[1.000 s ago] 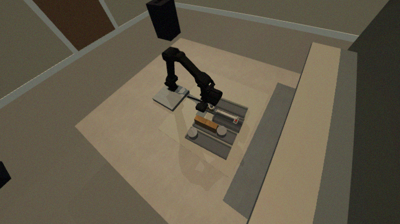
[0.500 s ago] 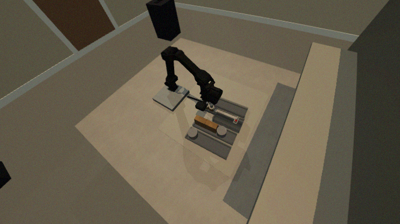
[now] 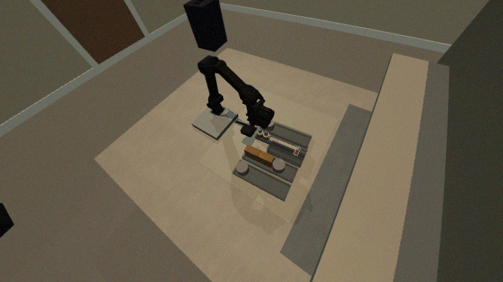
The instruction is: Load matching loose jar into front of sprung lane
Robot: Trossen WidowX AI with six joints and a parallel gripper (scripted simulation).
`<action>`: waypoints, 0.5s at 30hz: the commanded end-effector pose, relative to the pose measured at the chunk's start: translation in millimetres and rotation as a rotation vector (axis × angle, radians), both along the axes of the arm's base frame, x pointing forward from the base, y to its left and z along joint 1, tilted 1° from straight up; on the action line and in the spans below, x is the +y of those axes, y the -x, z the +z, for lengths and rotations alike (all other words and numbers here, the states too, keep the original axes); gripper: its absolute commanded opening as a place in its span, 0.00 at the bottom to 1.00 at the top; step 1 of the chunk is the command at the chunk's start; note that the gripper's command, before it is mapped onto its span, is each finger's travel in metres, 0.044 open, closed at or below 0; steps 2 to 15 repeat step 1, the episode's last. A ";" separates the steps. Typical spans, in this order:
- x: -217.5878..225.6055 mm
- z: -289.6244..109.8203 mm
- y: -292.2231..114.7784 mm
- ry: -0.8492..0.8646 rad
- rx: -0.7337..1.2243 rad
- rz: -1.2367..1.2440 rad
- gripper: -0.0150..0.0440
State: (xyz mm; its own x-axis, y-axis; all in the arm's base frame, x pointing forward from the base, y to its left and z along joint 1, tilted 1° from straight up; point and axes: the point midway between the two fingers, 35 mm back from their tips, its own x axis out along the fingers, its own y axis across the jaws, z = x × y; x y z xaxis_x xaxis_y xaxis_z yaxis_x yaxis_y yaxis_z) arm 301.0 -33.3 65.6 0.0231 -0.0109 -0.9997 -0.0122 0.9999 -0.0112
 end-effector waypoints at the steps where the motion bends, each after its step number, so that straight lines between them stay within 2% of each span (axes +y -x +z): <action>1: -0.9 -0.6 15.6 0.000 0.000 0.002 0.72; 15: -0.9 -0.6 15.6 0.000 0.000 0.002 0.72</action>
